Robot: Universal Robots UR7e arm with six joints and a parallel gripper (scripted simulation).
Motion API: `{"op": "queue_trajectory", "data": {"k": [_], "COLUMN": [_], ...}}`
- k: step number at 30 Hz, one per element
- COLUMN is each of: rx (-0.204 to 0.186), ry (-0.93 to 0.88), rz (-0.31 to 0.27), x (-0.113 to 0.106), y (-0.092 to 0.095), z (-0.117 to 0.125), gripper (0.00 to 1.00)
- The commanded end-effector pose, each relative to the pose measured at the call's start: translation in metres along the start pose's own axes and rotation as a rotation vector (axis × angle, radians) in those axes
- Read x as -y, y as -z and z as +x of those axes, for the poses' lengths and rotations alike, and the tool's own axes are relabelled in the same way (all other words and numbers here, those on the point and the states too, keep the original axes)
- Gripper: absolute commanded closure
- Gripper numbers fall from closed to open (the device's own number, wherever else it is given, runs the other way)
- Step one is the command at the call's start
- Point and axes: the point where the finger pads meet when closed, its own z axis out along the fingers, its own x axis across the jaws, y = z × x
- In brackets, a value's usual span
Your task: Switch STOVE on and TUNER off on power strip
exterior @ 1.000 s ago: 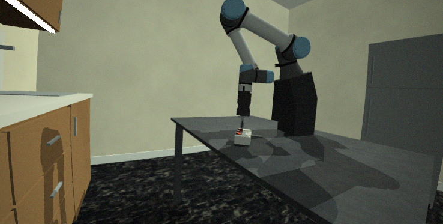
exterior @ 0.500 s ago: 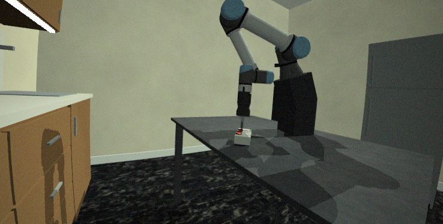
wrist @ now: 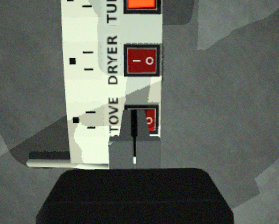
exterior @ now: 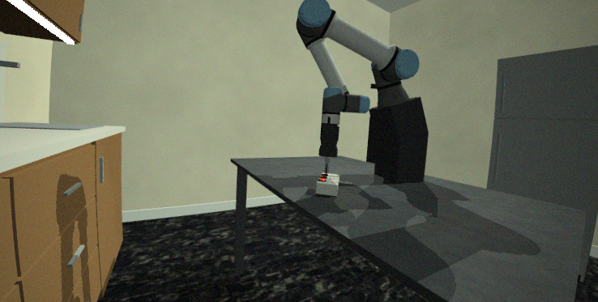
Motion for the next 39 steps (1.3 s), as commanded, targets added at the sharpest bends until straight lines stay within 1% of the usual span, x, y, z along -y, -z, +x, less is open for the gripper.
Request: {"op": "queue_trajectory", "data": {"k": [1, 25, 39], "rx": [-0.001, -0.001, -0.001], "ry": [0.000, 0.000, 0.000], "rz": [0.000, 0.000, 0.000], "x": [0.0002, 0.0002, 0.0002], "y": [0.0003, 0.0000, -0.0043], "z": [0.0003, 0.0003, 0.0003], "gripper": [1.00, 1.00, 1.00]}}
